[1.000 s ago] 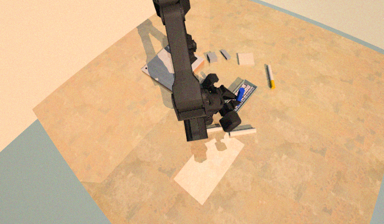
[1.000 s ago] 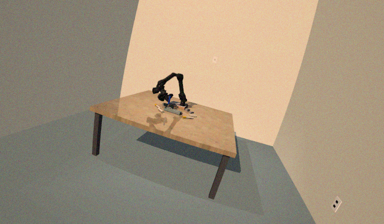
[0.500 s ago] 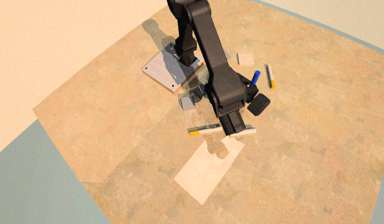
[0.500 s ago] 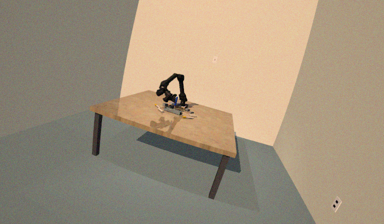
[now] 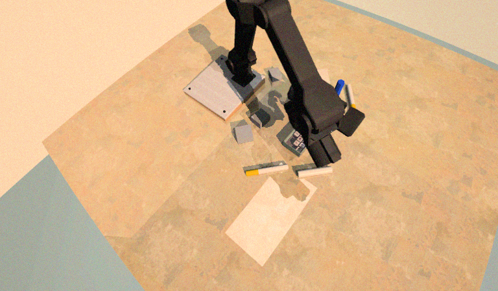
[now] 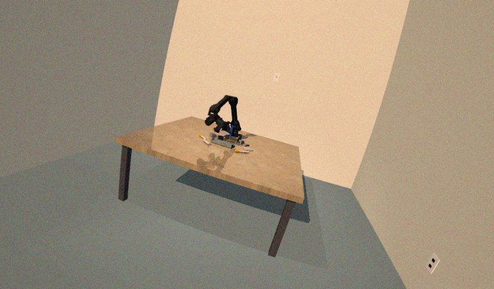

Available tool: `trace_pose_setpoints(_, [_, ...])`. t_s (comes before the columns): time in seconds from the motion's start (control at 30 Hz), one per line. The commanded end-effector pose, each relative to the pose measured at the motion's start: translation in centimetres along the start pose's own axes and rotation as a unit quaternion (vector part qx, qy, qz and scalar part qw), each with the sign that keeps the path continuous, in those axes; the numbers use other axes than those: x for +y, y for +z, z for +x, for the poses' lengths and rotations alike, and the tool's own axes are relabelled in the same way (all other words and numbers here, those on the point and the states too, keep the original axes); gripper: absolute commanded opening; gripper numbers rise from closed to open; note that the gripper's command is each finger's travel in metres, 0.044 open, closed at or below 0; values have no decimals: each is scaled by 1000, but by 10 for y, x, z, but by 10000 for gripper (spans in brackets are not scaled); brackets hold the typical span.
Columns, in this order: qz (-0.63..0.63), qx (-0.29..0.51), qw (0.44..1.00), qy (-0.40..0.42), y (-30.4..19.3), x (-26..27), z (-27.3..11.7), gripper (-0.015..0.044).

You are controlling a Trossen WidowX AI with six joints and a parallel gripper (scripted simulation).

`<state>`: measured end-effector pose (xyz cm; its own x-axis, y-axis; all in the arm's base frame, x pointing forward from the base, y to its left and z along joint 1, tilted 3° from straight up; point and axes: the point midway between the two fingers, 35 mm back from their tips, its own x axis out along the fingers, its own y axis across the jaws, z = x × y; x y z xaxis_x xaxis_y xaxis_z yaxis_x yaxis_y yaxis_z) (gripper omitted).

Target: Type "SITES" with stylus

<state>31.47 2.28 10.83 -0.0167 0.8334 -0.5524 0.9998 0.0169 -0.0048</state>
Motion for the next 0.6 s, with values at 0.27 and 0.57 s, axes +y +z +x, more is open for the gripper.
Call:
trace_pose_setpoints(0.27, [-2,-1,1000,-3,19,0,11,0])
trace_pose_setpoints(0.57, [-2,-1,1000,-3,31,0,18,52])
